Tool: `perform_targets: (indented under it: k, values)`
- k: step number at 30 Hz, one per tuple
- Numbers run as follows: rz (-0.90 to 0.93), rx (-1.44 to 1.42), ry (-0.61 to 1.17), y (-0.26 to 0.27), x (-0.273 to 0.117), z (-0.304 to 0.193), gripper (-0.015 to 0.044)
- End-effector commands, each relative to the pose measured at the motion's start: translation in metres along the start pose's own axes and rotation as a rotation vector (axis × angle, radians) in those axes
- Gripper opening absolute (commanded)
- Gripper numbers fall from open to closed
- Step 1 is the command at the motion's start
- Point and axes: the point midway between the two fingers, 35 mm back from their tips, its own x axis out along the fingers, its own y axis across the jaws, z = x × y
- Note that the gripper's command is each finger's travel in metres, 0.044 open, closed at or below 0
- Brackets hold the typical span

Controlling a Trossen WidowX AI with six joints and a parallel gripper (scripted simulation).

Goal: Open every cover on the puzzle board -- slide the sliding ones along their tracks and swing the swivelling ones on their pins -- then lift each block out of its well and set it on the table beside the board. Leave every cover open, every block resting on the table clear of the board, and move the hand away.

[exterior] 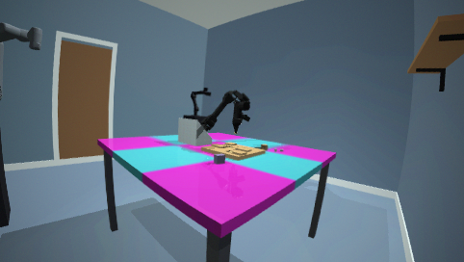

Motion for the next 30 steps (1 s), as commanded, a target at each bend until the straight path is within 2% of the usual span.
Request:
perform_targets:
  k: [1,30]
  values:
    - [0.001,0.003,-0.005,0.008,-0.001,0.012,0.0080]
    - [0.030,-0.003,-0.026,0.088,-0.004,0.085,0.0080]
